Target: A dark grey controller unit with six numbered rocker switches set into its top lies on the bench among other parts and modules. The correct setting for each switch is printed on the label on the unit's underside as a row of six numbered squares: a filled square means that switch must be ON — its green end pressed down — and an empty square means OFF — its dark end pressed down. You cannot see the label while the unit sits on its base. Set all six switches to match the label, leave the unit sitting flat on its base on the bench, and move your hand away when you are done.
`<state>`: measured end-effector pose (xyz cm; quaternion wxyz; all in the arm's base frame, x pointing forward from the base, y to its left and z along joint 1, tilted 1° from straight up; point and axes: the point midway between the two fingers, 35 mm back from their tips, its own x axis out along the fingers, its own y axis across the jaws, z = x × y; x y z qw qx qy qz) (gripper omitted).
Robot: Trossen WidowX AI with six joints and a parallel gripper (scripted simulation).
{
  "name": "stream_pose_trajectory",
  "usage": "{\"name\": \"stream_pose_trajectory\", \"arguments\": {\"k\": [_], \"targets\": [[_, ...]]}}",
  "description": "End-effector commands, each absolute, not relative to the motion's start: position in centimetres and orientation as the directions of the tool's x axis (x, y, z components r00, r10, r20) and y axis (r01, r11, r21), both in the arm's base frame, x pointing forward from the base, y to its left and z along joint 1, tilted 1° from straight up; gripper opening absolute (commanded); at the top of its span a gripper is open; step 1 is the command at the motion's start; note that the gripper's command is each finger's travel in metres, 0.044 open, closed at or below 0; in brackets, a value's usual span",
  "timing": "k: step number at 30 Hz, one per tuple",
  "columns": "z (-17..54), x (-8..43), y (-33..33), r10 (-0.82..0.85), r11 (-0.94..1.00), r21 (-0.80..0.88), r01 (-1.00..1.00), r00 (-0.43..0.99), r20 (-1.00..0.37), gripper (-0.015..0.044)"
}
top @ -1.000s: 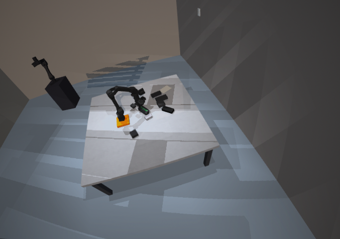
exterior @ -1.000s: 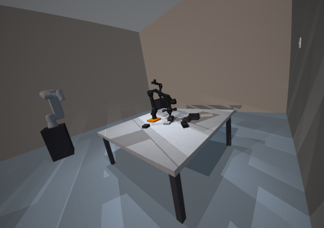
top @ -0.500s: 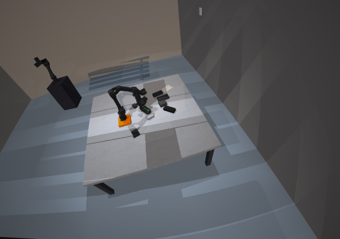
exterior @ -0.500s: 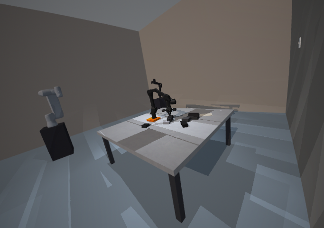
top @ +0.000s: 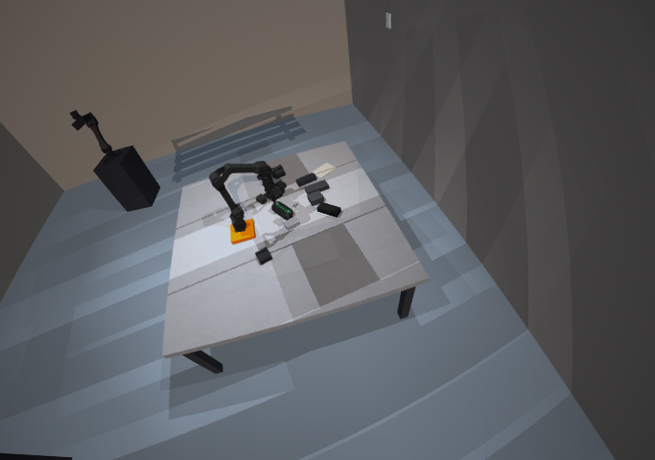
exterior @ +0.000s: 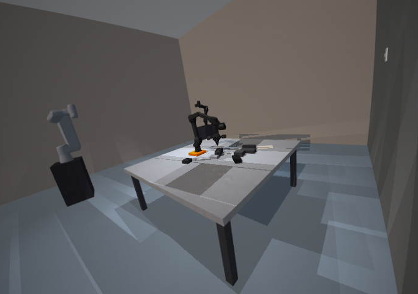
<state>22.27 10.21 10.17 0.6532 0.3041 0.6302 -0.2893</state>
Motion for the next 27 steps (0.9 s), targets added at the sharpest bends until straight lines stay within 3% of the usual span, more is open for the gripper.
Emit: {"name": "stream_pose_trajectory", "arguments": {"k": [1, 27], "targets": [[10.6, 23.9, 8.5, 0.008, 0.642, 0.043, 0.766, 0.049, -0.999, 0.0], [7.0, 24.2, 8.4, 0.008, 0.642, 0.043, 0.766, 0.049, -0.999, 0.0]]}}
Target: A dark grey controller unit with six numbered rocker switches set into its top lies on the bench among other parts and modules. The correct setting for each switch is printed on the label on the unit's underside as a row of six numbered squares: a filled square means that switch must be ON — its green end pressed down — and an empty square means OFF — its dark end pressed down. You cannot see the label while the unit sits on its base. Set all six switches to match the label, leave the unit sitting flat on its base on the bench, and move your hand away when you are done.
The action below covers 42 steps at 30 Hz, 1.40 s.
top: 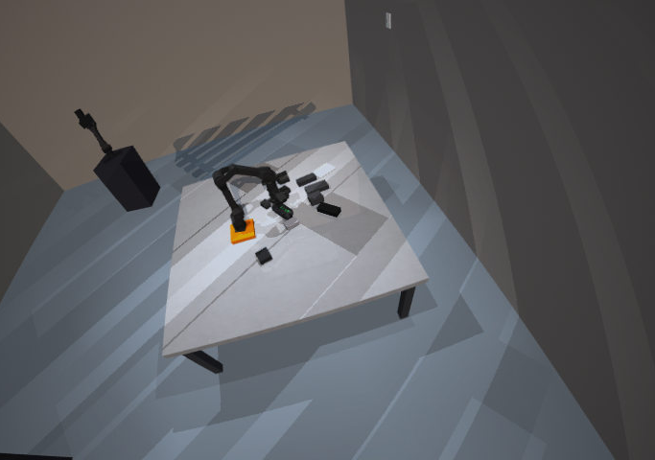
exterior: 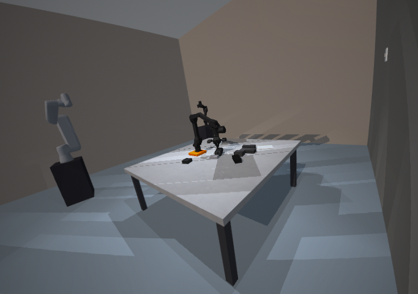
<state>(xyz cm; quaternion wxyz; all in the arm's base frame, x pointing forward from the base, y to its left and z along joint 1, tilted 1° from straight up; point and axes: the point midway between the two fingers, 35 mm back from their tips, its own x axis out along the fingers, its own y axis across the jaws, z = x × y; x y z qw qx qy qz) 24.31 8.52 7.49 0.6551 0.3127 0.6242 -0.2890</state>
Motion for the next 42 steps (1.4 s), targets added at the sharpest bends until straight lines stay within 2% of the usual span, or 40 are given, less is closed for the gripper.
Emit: {"name": "stream_pose_trajectory", "arguments": {"k": [1, 22, 28, 42], "targets": [[6.9, 24.2, 8.4, 0.008, 0.642, 0.043, 0.766, 0.049, -0.999, 0.0], [6.1, 24.2, 8.4, 0.008, 0.642, 0.043, 0.766, 0.049, -0.999, 0.0], [10.6, 24.0, 8.4, 0.008, 0.642, 0.043, 0.766, 0.049, -0.999, 0.0], [10.1, 25.3, 6.8, 0.006, 0.642, 0.043, 0.766, 0.051, -0.999, 0.0]]}}
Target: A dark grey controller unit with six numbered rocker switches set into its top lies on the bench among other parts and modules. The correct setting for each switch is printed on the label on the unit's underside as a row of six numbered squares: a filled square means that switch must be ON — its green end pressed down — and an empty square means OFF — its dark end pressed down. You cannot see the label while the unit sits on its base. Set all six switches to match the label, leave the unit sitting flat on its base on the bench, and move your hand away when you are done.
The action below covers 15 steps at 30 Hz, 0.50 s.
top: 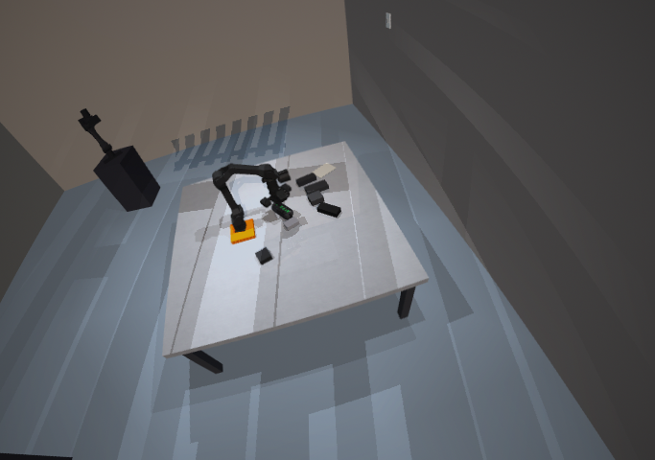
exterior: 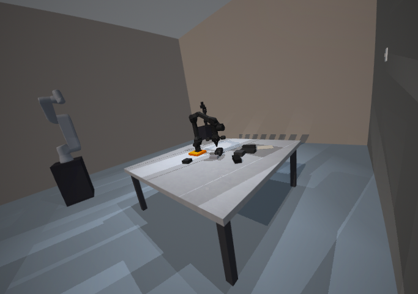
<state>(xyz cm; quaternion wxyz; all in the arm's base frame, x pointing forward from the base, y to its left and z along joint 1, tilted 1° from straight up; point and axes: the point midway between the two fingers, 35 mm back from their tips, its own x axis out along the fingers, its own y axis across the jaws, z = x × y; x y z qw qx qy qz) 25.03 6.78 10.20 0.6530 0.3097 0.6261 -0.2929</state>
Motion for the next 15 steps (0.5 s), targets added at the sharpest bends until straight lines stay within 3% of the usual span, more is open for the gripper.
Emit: {"name": "stream_pose_trajectory", "arguments": {"k": [1, 15], "targets": [[9.9, 25.3, 6.8, 0.006, 0.642, 0.043, 0.766, 0.051, -0.999, 0.0], [7.7, 25.4, 6.9, 0.006, 0.642, 0.043, 0.765, 0.051, -0.999, 0.0]]}}
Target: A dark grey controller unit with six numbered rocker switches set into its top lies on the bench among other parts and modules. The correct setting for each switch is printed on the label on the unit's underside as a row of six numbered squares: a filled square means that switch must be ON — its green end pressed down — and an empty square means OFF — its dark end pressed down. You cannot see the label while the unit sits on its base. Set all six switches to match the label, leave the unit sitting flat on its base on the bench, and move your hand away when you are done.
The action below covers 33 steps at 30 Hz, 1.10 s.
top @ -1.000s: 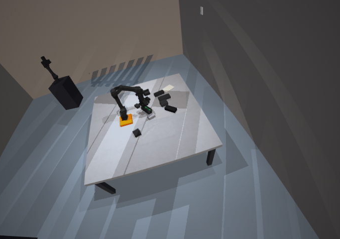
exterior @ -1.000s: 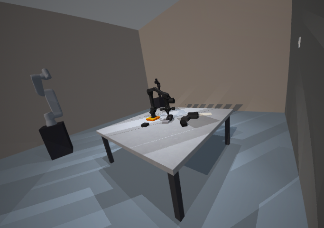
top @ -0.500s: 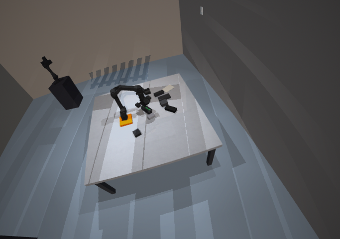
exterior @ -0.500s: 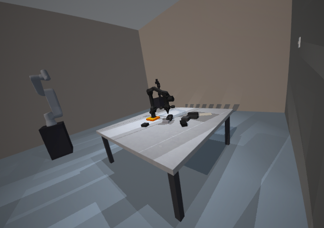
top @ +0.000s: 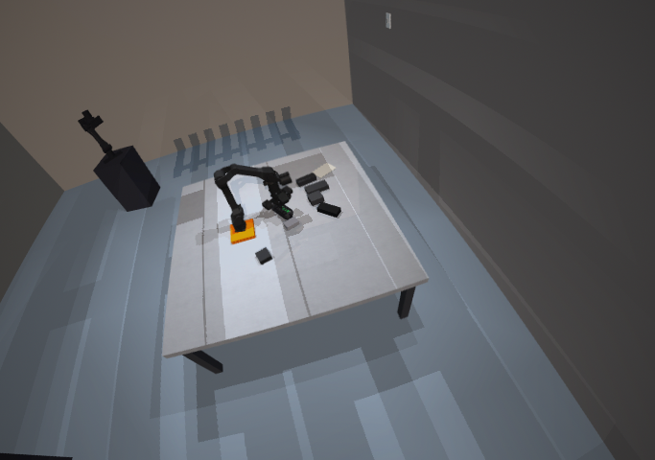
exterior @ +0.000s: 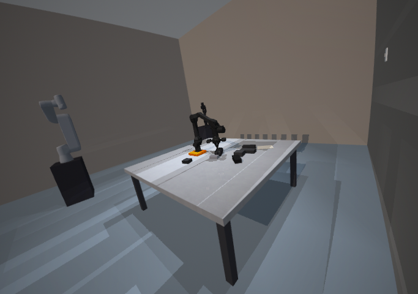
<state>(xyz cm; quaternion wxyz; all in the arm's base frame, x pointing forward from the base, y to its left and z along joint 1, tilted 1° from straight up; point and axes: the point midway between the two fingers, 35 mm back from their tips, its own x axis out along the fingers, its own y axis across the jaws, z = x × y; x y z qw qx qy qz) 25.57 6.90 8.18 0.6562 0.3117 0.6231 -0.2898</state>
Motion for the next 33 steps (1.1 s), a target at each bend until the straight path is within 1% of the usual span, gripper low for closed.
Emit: {"name": "stream_pose_trajectory", "arguments": {"k": [1, 12, 26, 31, 33], "targets": [[7.5, 25.4, 6.9, 0.006, 0.642, 0.043, 0.765, 0.051, -0.999, 0.0], [6.2, 25.5, 6.9, 0.006, 0.642, 0.043, 0.766, 0.051, -0.999, 0.0], [6.2, 25.5, 6.9, 0.006, 0.642, 0.043, 0.766, 0.051, -0.999, 0.0], [10.4, 25.3, 6.9, 0.006, 0.642, 0.043, 0.766, 0.051, -0.999, 0.0], [10.6, 25.2, 6.8, 0.006, 0.642, 0.043, 0.766, 0.051, -0.999, 0.0]]}}
